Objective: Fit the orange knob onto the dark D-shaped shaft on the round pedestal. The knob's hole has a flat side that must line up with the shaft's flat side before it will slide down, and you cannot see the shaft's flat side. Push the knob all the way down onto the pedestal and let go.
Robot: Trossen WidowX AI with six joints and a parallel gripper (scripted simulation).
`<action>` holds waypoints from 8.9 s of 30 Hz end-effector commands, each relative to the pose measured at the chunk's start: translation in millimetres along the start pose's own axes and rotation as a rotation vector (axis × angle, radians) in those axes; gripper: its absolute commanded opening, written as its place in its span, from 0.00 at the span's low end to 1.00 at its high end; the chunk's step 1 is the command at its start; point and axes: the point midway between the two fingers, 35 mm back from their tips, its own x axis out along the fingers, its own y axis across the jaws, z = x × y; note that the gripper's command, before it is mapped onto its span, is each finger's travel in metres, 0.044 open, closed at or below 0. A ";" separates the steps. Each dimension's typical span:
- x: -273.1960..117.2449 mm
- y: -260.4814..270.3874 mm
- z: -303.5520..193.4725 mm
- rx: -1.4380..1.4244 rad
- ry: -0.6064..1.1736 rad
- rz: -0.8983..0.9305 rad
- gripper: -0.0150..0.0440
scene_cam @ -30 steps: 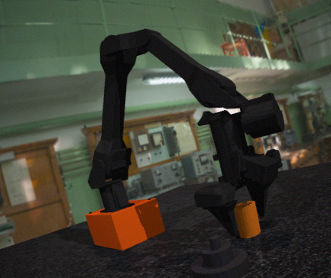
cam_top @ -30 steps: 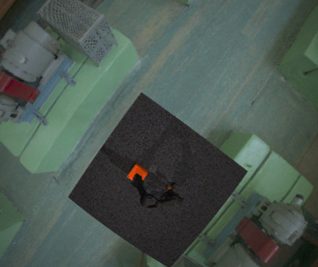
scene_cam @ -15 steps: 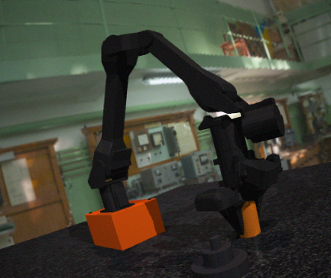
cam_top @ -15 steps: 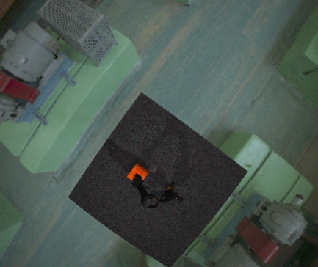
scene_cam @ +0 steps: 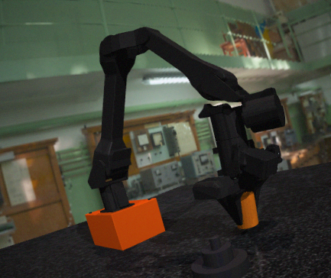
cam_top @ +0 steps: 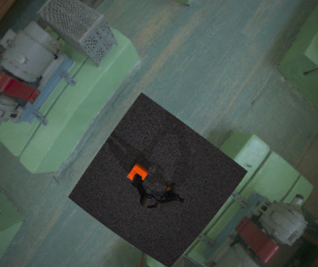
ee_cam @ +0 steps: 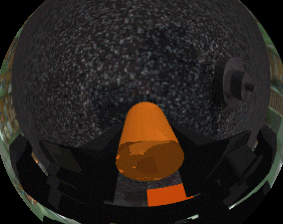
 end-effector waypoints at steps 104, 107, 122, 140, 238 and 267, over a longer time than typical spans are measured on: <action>-42.4 -145.6 52.0 0.009 -0.035 -0.005 0.25; -42.4 -145.6 52.0 0.009 -0.035 -0.005 0.25; -47.8 -144.4 49.5 -0.115 -0.035 -0.007 0.25; -42.1 -145.3 49.7 -0.200 -0.034 -0.009 0.25; -47.9 -144.6 44.4 -0.828 -0.031 -0.019 0.25; -42.4 -145.7 53.0 -0.828 -0.031 -0.019 0.25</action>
